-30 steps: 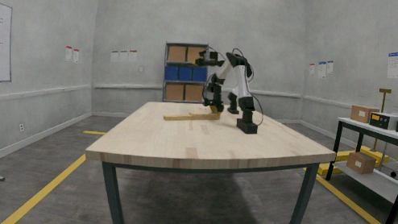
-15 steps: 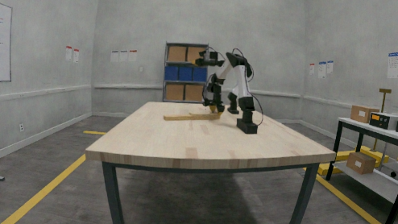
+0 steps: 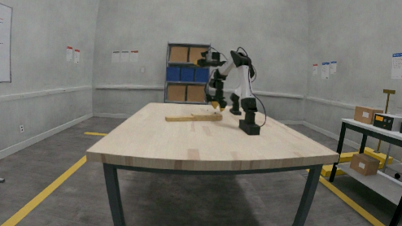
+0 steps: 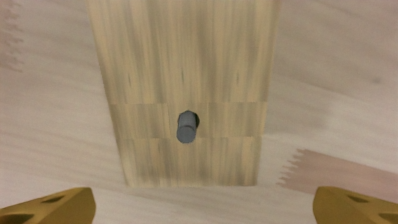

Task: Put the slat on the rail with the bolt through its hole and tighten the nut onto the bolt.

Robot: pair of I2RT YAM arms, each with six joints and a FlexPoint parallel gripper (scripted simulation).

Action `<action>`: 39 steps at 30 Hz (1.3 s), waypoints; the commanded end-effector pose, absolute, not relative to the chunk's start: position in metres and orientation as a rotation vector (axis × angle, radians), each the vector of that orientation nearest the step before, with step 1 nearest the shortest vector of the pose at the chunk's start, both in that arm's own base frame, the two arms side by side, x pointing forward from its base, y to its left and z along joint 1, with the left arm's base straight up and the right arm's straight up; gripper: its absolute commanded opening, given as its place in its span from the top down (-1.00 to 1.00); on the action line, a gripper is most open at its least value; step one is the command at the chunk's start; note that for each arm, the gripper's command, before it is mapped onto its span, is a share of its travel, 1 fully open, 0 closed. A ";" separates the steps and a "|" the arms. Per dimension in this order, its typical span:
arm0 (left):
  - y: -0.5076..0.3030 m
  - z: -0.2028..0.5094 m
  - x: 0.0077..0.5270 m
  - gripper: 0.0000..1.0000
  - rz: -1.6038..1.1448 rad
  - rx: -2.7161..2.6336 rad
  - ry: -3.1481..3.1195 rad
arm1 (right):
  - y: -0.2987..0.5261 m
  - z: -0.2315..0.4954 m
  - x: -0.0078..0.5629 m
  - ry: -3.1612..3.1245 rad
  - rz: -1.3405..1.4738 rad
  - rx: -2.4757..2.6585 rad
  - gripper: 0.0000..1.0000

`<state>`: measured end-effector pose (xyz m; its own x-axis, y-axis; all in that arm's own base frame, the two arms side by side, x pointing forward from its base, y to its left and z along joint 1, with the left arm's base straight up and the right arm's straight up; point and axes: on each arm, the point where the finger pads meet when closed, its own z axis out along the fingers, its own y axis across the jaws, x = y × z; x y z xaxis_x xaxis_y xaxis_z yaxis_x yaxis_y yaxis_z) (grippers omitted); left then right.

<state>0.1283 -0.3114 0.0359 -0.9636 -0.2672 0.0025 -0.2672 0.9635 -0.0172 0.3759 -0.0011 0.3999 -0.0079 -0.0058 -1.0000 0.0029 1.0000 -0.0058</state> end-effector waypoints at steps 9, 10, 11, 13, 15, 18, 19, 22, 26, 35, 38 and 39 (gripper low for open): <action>-0.306 0.050 0.126 -1.00 -0.006 0.426 -3.119 | 0.000 0.406 0.374 1.559 0.000 0.000 -1.00; -0.306 0.050 0.126 -1.00 -0.006 0.426 -3.119 | 0.000 0.406 0.374 1.559 0.000 0.000 -1.00; -0.308 0.051 0.129 -1.00 0.019 0.419 -3.124 | 0.000 0.406 0.374 1.559 0.000 0.000 -1.00; -0.307 0.053 0.138 -1.00 0.065 0.414 -3.133 | 0.000 0.406 0.374 1.559 0.000 0.000 -1.00; -0.308 0.059 0.152 -1.00 0.139 0.402 -3.150 | 0.000 0.406 0.374 1.559 0.000 0.000 -1.00; -0.307 0.070 0.174 -1.00 0.251 0.385 -3.179 | 0.000 0.406 0.374 1.559 0.000 0.000 -1.00; -0.307 0.074 0.181 -1.00 0.288 0.379 -3.187 | 0.000 0.406 0.374 1.559 0.000 0.000 -1.00; -0.306 0.082 0.195 -1.00 0.358 0.367 -3.208 | 0.000 0.406 0.374 1.559 0.000 0.000 -1.00; -0.302 0.094 0.216 -1.00 0.455 0.351 -3.247 | 0.000 0.406 0.374 1.559 0.000 0.000 -1.00; -0.280 0.134 0.275 -1.00 0.706 0.306 -3.386 | 0.000 0.406 0.374 1.559 0.000 0.000 -1.00; -0.270 0.148 0.293 -1.00 0.775 0.291 -3.440 | 0.000 0.406 0.374 1.559 0.000 0.000 -1.00; -0.270 0.148 0.293 -1.00 0.775 0.291 -3.440 | 0.000 0.406 0.374 1.559 0.000 0.000 -1.00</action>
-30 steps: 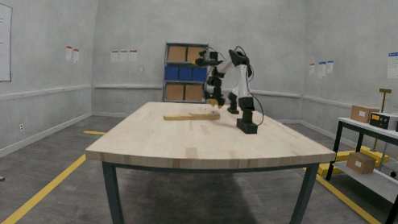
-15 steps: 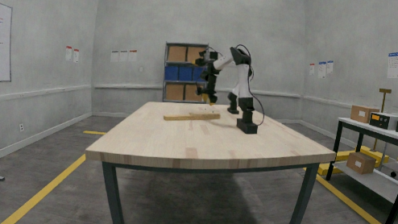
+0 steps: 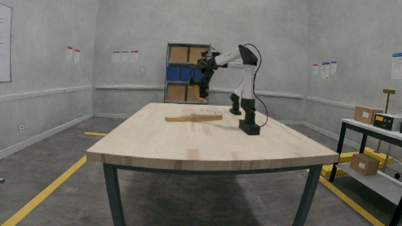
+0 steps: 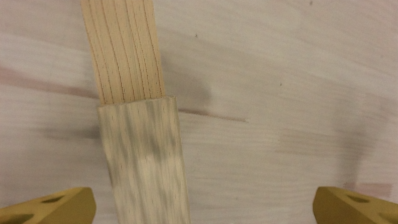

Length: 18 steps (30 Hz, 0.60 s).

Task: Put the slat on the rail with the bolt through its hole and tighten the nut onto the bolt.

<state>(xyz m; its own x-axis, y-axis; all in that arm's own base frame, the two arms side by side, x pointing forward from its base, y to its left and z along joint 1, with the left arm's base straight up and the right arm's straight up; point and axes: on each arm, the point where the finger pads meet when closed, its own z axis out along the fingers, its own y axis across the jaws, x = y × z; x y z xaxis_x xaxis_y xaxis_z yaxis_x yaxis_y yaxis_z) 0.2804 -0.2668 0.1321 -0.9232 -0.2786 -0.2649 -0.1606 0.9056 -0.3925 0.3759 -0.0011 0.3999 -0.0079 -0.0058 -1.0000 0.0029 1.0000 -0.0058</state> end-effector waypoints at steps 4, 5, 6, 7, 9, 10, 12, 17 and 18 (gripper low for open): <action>-0.258 0.163 0.309 -1.00 -0.620 -0.205 2.595 | 0.000 0.406 0.374 1.559 0.000 0.000 -1.00; -0.254 0.168 0.315 -1.00 -0.624 -0.198 2.570 | 0.000 0.406 0.374 1.559 0.000 0.000 -1.00; -0.250 0.173 0.320 -1.00 -0.627 -0.191 2.546 | 0.000 0.406 0.374 1.559 0.000 0.000 -1.00; -0.245 0.178 0.325 -1.00 -0.628 -0.185 2.521 | 0.000 0.406 0.374 1.559 0.000 0.000 -1.00; -0.236 0.188 0.334 -1.00 -0.629 -0.172 2.471 | 0.000 0.406 0.374 1.559 0.000 0.000 -1.00; -0.231 0.193 0.339 -1.00 -0.628 -0.166 2.446 | 0.000 0.406 0.374 1.559 0.000 0.000 -1.00; -0.221 0.204 0.347 -1.00 -0.622 -0.154 2.397 | 0.000 0.406 0.374 1.559 0.000 0.000 -1.00; -0.200 0.224 0.362 -1.00 -0.600 -0.131 2.299 | 0.000 0.406 0.374 1.559 0.000 0.000 -1.00; -0.200 0.224 0.362 -1.00 -0.600 -0.131 2.299 | 0.000 0.406 0.374 1.559 0.000 0.000 -1.00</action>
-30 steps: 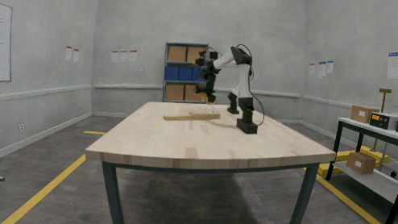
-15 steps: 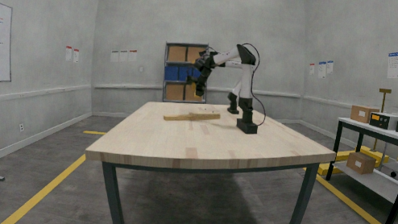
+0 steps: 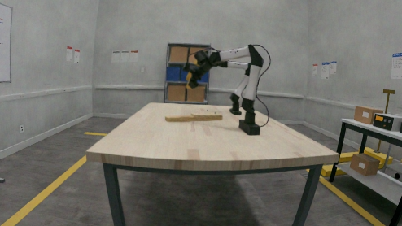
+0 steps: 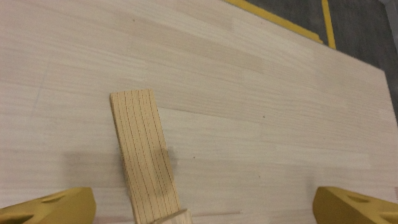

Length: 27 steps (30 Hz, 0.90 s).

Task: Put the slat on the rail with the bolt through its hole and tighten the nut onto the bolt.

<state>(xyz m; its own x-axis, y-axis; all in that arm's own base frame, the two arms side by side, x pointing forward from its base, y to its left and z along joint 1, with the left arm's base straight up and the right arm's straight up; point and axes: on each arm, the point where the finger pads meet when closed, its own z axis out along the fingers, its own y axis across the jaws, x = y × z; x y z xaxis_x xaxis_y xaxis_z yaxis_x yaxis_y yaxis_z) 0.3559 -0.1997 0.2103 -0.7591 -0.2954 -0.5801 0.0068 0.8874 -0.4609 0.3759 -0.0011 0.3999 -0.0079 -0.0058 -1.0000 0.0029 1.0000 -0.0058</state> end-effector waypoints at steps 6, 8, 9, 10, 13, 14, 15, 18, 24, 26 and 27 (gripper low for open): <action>-0.166 0.256 0.379 -1.00 -0.543 -0.100 2.154 | 0.000 0.406 0.374 1.559 0.000 0.000 -1.00; -0.154 0.267 0.384 -1.00 -0.518 -0.090 2.107 | 0.000 0.406 0.374 1.559 0.000 0.000 -1.00; -0.148 0.272 0.386 -1.00 -0.504 -0.086 2.084 | 0.000 0.406 0.374 1.559 0.000 0.000 -1.00; -0.142 0.278 0.387 -1.00 -0.490 -0.081 2.061 | 0.000 0.406 0.374 1.559 0.000 0.000 -1.00; -0.124 0.294 0.392 -1.00 -0.443 -0.068 1.992 | 0.000 0.406 0.374 1.559 0.000 0.000 -1.00; -0.117 0.299 0.393 -1.00 -0.426 -0.064 1.969 | 0.000 0.406 0.374 1.559 0.000 0.000 -1.00; -0.111 0.305 0.393 -1.00 -0.408 -0.060 1.947 | 0.000 0.406 0.374 1.559 0.000 0.000 -1.00; -0.105 0.310 0.394 -1.00 -0.390 -0.056 1.925 | 0.000 0.406 0.374 1.559 0.000 0.000 -1.00; -0.067 0.343 0.393 -1.00 -0.270 -0.033 1.793 | 0.000 0.406 0.374 1.559 0.000 0.000 -1.00; -0.055 0.354 0.392 -1.00 -0.226 -0.026 1.751 | 0.000 0.406 0.374 1.559 0.000 0.000 -1.00; -0.049 0.359 0.391 -1.00 -0.203 -0.023 1.729 | 0.000 0.406 0.374 1.559 0.000 0.000 -1.00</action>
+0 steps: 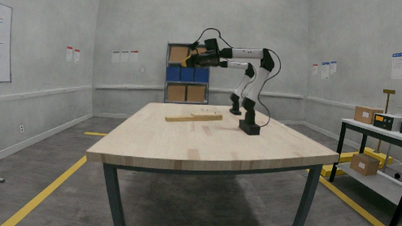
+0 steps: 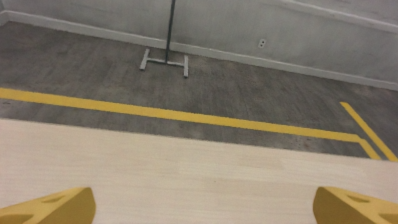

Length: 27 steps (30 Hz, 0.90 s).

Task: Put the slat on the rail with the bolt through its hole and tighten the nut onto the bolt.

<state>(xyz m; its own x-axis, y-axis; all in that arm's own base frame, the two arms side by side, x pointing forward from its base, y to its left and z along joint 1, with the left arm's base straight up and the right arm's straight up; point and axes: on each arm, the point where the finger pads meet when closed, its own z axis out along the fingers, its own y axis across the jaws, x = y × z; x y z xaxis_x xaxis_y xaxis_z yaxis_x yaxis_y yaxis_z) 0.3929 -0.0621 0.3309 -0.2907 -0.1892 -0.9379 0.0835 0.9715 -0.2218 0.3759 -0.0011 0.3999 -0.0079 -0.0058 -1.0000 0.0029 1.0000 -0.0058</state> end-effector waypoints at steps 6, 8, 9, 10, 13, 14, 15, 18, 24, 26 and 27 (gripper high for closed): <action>-0.018 0.386 0.382 -1.00 -0.081 -0.008 1.625 | 0.000 0.406 0.374 1.559 0.000 0.000 -1.00; -0.013 0.391 0.380 -1.00 -0.056 -0.005 1.605 | 0.000 0.406 0.374 1.559 0.000 0.000 -1.00; -0.007 0.396 0.377 -1.00 -0.030 -0.002 1.585 | 0.000 0.406 0.374 1.559 0.000 0.000 -1.00; -0.002 0.401 0.375 -1.00 -0.008 0.000 1.568 | 0.000 0.406 0.374 1.559 0.000 0.000 -1.00; 0.002 0.404 0.373 -1.00 0.009 0.002 1.555 | 0.000 0.406 0.374 1.559 0.000 0.000 -1.00; 0.002 0.404 0.373 -1.00 0.009 0.002 1.555 | 0.000 0.406 0.374 1.559 0.000 0.000 -1.00; 0.002 0.403 0.374 -1.00 0.009 0.002 1.558 | 0.000 0.406 0.374 1.559 0.000 0.000 -1.00; 0.002 0.404 0.375 -1.00 0.009 0.003 1.558 | 0.000 0.406 0.374 1.559 0.000 0.000 -1.00; 0.002 0.404 0.375 -1.00 0.009 0.003 1.558 | 0.000 0.406 0.374 1.559 0.000 0.000 -1.00; 0.002 0.404 0.375 -1.00 0.007 0.001 1.558 | 0.000 0.406 0.374 1.559 0.000 0.000 -1.00; 0.002 0.404 0.375 -1.00 0.007 0.000 1.558 | 0.000 0.406 0.374 1.559 0.000 0.000 -1.00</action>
<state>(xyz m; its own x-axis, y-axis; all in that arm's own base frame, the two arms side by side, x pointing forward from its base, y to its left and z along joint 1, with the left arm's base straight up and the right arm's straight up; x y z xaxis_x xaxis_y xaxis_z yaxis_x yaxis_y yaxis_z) 0.3762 0.0018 0.3998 -0.0082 -0.0007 -1.0000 -0.0117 0.9999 -0.0006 0.3759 -0.0011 0.3999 -0.0079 -0.0058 -1.0000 0.0029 1.0000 -0.0058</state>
